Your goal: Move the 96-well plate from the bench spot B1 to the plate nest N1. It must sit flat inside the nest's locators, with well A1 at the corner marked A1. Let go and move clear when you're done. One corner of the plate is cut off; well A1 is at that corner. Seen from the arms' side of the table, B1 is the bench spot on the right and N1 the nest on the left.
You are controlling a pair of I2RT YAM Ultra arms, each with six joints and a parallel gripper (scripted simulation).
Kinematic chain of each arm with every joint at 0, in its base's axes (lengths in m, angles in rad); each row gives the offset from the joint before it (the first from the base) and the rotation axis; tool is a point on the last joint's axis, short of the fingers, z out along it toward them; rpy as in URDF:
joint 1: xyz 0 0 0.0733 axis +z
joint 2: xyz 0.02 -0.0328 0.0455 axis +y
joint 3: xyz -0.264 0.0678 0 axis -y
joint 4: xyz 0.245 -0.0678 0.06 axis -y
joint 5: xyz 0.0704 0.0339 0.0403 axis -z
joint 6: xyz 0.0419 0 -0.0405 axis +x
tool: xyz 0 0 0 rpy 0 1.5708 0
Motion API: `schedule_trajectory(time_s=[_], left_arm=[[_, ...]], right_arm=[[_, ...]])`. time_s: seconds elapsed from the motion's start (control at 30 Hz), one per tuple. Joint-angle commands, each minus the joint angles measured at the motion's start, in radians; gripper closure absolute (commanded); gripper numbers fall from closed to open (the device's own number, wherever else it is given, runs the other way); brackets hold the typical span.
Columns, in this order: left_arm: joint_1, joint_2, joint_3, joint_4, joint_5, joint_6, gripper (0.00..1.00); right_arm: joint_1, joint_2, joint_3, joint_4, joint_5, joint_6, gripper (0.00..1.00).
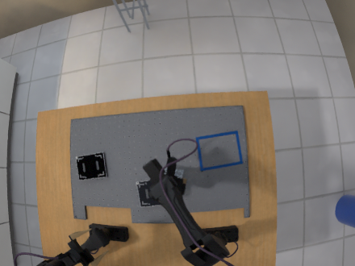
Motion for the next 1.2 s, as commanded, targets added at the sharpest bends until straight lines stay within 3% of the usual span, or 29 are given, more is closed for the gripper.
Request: schedule_trajectory(time_s=[0.0, 0.2, 0.7, 0.77, 1.17], left_arm=[[-0.001, -0.003, 0.031, 0.01, -0.002, -0.002, 0.0], [-0.001, -0.003, 0.031, 0.01, -0.002, -0.002, 0.0], [-0.001, -0.003, 0.031, 0.01, -0.002, -0.002, 0.0], [-0.001, -0.003, 0.031, 0.01, -0.002, -0.002, 0.0], [-0.001, -0.003, 0.031, 0.01, -0.002, -0.002, 0.0]], right_arm=[[0.017, -0.014, 0.018, -0.021, 0.015, -0.213, 0.22], [0.018, -0.013, 0.019, -0.023, 0.019, -0.375, 0.22], [0.025, -0.004, 0.024, -0.028, 0.025, -1.018, 0.22], [0.025, -0.004, 0.024, -0.028, 0.025, -1.018, 0.22], [0.029, 0.003, 0.027, -0.032, 0.033, -1.543, 0.22]])
